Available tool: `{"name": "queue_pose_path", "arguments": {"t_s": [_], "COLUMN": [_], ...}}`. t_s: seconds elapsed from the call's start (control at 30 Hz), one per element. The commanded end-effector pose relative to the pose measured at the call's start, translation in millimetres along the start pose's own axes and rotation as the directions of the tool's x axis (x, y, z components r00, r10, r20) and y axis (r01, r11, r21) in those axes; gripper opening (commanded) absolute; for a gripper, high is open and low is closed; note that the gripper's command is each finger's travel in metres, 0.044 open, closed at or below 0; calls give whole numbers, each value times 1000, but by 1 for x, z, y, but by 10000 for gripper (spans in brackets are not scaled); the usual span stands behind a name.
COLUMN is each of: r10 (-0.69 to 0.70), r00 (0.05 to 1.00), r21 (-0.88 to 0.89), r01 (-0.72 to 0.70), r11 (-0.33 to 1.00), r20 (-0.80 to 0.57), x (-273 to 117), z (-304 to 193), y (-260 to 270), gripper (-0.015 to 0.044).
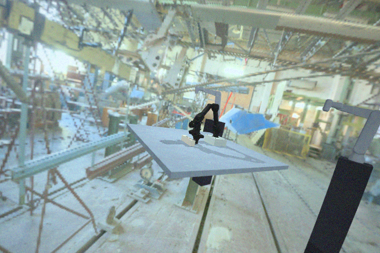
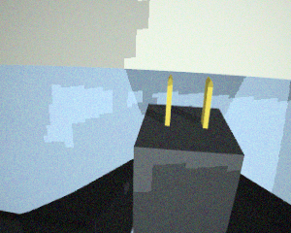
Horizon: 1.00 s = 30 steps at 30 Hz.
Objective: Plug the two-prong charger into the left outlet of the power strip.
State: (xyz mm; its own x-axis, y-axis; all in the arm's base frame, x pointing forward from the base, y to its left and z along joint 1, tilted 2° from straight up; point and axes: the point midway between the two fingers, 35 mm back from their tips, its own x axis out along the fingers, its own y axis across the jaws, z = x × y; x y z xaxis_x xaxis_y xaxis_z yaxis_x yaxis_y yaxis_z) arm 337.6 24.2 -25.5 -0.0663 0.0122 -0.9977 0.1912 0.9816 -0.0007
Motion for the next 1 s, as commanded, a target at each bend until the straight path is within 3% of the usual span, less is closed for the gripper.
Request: {"name": "queue_pose_path", "arguments": {"t_s": [0.0,0.97], "r10": [4,4], "r00": [1000,1000], "r21": [2,2], "r01": [-4,-4], "r11": [1000,1000], "r20": [2,3], "x": [-1,-2], "z": [2,5], "y": [1,1], "gripper": [0,0]}}
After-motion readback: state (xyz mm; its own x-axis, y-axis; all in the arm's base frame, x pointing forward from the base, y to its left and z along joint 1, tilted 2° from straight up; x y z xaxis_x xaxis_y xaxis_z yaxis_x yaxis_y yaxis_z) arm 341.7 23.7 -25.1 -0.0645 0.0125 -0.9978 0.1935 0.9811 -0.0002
